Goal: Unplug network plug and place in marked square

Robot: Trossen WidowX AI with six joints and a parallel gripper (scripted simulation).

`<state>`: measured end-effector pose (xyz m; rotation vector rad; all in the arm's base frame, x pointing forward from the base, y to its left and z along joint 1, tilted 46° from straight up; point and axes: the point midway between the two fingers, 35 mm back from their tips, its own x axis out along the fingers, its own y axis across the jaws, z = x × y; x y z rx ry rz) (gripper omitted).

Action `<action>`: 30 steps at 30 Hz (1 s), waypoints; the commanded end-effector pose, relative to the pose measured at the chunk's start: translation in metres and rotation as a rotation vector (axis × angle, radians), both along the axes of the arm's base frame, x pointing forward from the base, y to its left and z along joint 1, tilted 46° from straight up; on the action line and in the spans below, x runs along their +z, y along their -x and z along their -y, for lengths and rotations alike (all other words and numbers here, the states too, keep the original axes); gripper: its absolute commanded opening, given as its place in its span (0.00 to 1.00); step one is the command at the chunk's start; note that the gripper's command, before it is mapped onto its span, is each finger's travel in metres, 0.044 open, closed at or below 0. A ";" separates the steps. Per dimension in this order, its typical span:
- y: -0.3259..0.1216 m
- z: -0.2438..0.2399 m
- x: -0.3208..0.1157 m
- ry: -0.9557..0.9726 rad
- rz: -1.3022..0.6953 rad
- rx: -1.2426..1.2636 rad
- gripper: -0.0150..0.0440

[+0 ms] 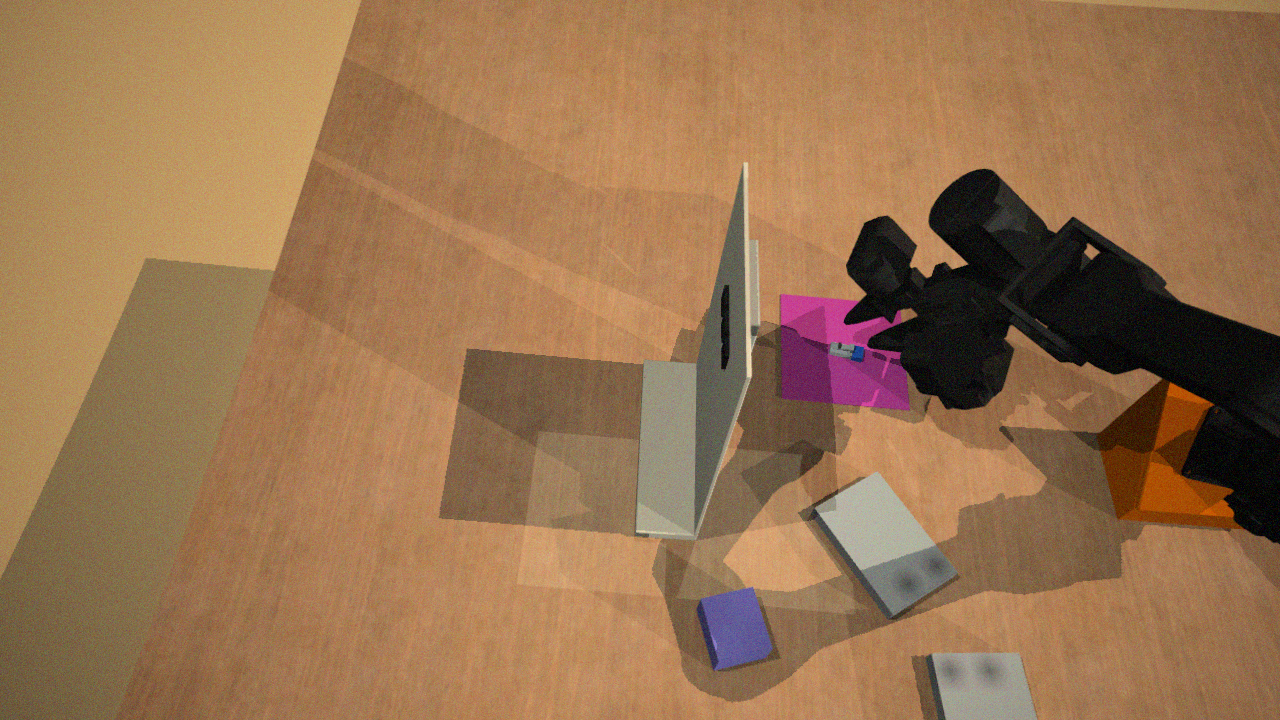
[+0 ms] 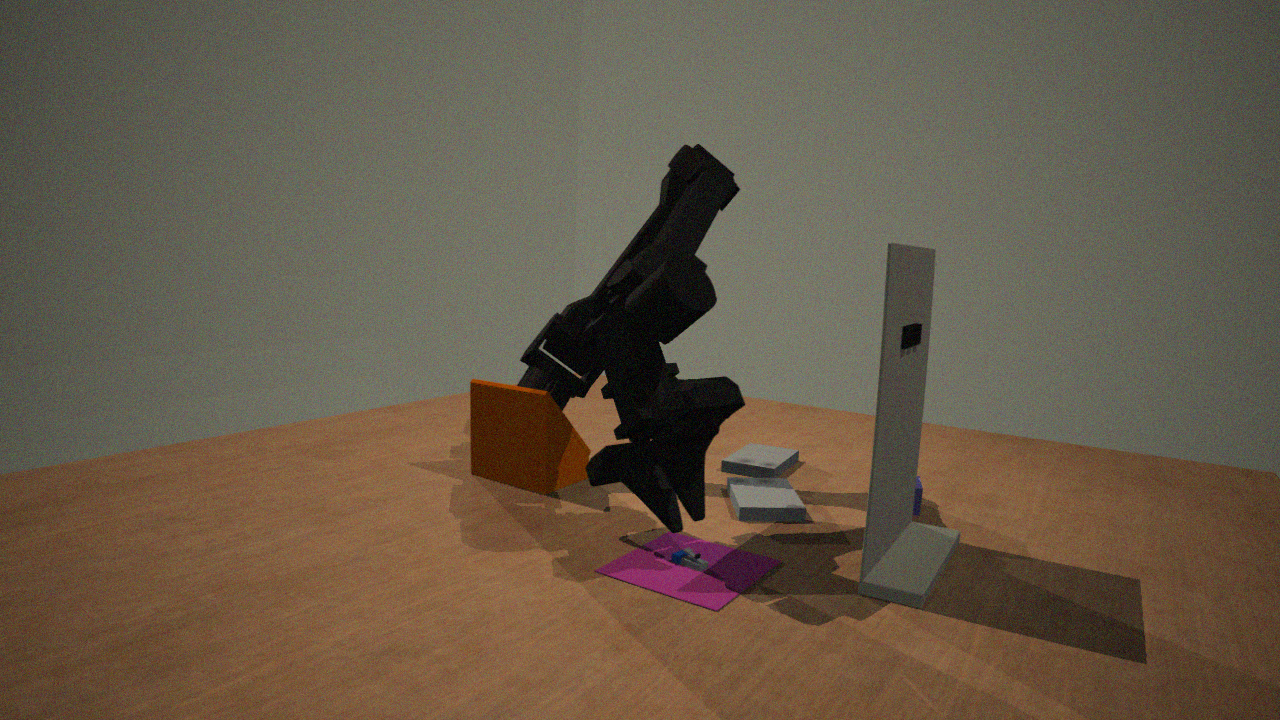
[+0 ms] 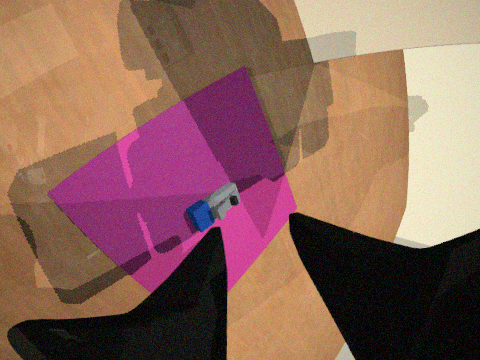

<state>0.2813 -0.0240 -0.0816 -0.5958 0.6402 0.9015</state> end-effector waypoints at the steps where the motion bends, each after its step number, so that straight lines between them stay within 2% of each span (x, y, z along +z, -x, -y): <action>1: 0.003 0.002 0.004 -0.002 0.001 0.003 0.52; 30: -0.003 0.032 0.029 0.003 -0.002 0.003 0.52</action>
